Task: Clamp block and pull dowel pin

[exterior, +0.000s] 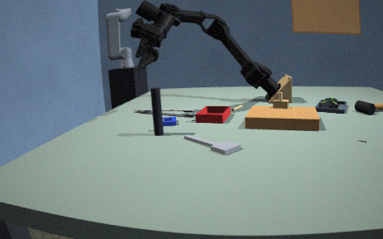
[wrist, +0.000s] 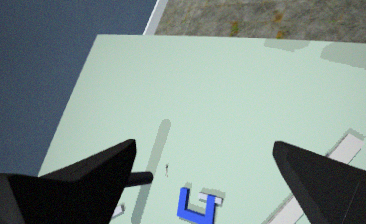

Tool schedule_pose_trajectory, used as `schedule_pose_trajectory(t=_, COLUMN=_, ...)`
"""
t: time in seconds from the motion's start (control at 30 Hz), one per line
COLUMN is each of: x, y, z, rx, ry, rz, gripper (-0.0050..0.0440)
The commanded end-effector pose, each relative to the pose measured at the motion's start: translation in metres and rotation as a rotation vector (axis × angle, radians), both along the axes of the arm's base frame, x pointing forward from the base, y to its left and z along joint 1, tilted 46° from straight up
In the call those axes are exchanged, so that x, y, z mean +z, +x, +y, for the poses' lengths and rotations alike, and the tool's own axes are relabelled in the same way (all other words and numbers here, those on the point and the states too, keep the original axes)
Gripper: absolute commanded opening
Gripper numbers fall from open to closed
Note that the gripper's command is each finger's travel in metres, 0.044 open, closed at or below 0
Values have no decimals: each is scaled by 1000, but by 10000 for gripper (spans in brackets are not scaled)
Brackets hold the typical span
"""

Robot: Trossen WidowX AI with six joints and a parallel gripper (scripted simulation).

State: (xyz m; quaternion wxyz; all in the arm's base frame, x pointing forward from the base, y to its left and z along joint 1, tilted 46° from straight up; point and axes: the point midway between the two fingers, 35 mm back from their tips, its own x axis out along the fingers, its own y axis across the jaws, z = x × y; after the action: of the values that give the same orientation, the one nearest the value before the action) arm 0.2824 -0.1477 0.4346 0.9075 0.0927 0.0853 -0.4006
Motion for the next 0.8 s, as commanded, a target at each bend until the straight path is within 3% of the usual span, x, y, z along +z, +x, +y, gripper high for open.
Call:
schedule_pose_trajectory(t=0.0, x=-17, y=16, z=7, rx=23, ry=31, rz=56, gripper=440)
schedule_pose_trajectory(t=0.77, x=-88, y=63, z=54, rx=123, ry=130, rz=291, gripper=440)
